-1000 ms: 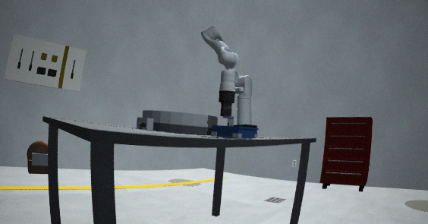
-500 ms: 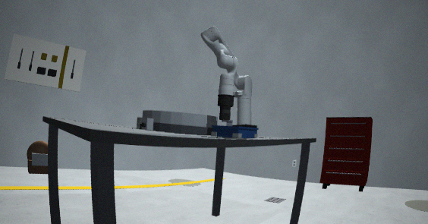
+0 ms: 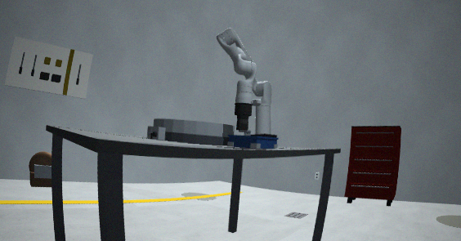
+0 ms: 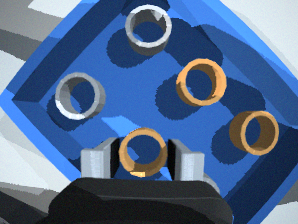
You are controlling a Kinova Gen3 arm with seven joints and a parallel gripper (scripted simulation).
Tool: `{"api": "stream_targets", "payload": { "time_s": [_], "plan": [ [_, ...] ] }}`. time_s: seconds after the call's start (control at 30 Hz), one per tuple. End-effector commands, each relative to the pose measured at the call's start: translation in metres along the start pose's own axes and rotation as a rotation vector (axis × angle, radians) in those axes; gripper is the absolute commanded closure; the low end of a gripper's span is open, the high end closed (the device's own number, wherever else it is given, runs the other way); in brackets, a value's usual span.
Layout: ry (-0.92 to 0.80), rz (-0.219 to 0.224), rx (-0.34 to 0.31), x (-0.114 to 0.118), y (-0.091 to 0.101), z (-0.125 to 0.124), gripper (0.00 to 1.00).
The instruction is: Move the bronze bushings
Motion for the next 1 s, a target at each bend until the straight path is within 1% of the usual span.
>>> {"api": "stream_targets", "payload": {
  "time_s": [0.0,0.83,0.87,0.97],
  "plan": [
    [-0.004,0.001,0.000,0.0001,-0.0013,-0.0015,0.24],
    [-0.004,0.001,-0.001,0.0000,-0.0013,-0.0014,0.24],
    [-0.004,0.001,-0.001,0.0000,-0.0013,-0.0014,1.00],
    [-0.004,0.001,-0.001,0.0000,-0.0013,-0.0014,1.00]
  ]
}}
Point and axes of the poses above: the point where the finger pads meet when closed, its own y axis back along the fingers, its own x axis across the jaws, z = x × y, the point moved 7 cm from there along y, back along the fingers, and after that the axes turned 7 degrees about -y, right-handed, at the moved point
